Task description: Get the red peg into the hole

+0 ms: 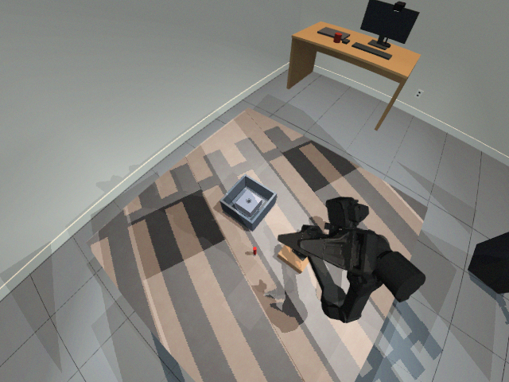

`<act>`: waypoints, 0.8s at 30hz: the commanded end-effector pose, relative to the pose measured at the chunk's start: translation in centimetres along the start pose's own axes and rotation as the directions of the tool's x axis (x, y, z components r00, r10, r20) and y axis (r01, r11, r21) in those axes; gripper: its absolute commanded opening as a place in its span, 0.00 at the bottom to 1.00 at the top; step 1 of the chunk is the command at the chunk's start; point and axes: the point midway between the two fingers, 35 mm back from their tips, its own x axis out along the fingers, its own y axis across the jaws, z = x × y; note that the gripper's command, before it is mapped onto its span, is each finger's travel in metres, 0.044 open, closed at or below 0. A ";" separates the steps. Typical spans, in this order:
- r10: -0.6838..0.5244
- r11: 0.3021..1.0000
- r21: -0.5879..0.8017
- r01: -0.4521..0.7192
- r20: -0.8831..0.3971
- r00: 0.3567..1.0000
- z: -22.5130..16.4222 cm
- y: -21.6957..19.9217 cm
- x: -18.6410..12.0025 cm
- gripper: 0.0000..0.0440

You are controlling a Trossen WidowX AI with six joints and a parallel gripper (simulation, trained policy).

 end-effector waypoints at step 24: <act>-0.338 0.722 0.669 0.177 0.118 0.934 14.2 -15.7 2.3 1.00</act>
